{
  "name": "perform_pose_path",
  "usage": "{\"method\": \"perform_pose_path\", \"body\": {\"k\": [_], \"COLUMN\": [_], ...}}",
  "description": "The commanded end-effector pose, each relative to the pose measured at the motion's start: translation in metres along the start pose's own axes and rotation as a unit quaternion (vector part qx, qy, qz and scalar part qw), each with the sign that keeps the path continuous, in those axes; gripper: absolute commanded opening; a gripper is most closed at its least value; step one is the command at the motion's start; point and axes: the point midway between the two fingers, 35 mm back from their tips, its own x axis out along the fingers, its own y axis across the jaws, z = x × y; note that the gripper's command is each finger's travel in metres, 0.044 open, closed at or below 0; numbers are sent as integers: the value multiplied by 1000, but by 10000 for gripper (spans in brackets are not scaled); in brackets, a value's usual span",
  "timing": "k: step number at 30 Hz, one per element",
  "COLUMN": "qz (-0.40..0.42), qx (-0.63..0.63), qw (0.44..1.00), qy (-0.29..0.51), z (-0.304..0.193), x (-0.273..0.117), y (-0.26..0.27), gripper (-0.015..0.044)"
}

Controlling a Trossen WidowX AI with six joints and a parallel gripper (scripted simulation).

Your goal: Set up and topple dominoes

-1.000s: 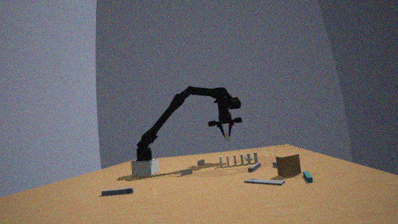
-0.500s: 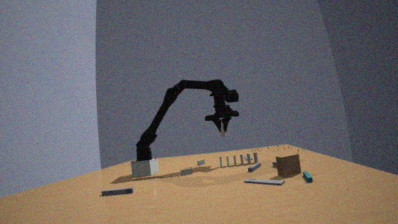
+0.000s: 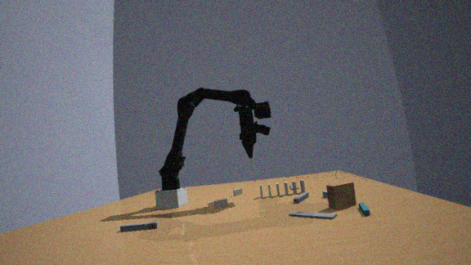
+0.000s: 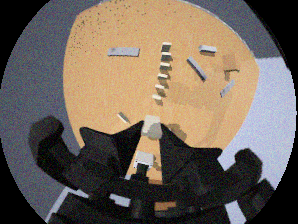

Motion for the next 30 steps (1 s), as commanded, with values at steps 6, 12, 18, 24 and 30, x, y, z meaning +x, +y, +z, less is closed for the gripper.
{"method": "perform_pose_path", "body": {"k": [6, 12, 18, 24, 30], "qz": [3, 3, 3, 3, 3], "qx": [47, 47, 47, 47, 47], "qw": [999, 999, 999, 999, 999], "qy": [-4, -4, -4, -4, -4], "z": [-7, -2, 1, 0, -5], "x": [1, 26, 60, 93, 125], "y": [-4, -4, -4, -4, -4], "gripper": [107, 107, 107, 107, 107]}}
